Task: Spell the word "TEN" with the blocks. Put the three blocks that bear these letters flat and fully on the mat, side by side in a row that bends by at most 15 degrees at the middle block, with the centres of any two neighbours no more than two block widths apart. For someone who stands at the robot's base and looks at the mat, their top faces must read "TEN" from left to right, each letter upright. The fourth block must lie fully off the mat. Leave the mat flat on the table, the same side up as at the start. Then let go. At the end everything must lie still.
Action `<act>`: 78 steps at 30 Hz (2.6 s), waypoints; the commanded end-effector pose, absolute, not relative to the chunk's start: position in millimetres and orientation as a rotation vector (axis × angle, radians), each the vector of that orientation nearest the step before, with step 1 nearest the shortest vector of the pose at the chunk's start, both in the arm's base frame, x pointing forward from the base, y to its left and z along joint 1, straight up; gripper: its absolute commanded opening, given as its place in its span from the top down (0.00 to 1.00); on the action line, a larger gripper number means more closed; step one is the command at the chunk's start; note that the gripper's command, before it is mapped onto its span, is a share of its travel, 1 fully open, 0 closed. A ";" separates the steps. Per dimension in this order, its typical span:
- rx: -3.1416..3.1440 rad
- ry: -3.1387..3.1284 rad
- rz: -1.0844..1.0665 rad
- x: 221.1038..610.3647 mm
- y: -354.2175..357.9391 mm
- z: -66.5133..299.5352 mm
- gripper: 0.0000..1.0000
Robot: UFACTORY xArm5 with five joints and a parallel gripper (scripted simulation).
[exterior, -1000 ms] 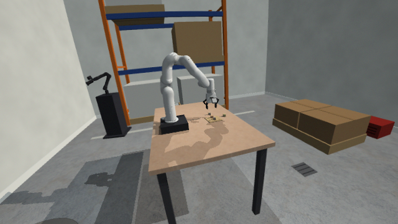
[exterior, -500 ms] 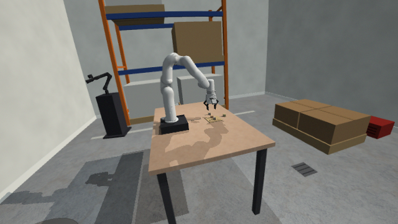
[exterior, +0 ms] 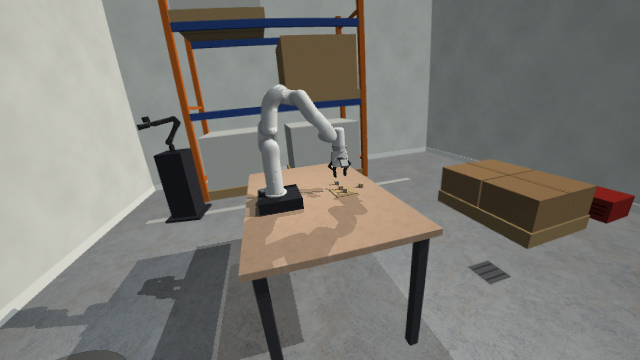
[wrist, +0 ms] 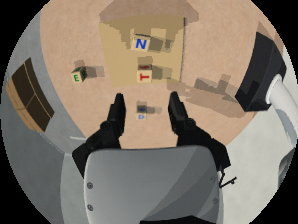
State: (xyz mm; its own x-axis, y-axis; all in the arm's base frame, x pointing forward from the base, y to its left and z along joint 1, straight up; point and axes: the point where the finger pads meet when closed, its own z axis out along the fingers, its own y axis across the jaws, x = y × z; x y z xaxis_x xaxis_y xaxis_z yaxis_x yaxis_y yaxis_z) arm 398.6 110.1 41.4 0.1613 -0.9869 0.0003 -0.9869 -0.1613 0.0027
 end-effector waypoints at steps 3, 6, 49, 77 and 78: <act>2.394 -2.035 0.001 399.8 110.5 42.5 0.37; 2.394 -2.035 0.001 399.8 110.5 42.5 0.37; 2.394 -2.035 0.001 399.7 110.5 18.1 0.37; 2.394 -2.035 0.001 399.7 110.5 -9.2 0.37; 2.394 -2.035 0.001 399.7 110.5 -9.3 0.37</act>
State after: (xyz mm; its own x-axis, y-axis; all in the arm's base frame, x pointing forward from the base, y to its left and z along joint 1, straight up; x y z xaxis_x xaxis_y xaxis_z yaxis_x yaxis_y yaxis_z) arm 398.4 110.2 -9.5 0.1613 -0.9869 0.0003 -0.9869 -0.1613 0.0027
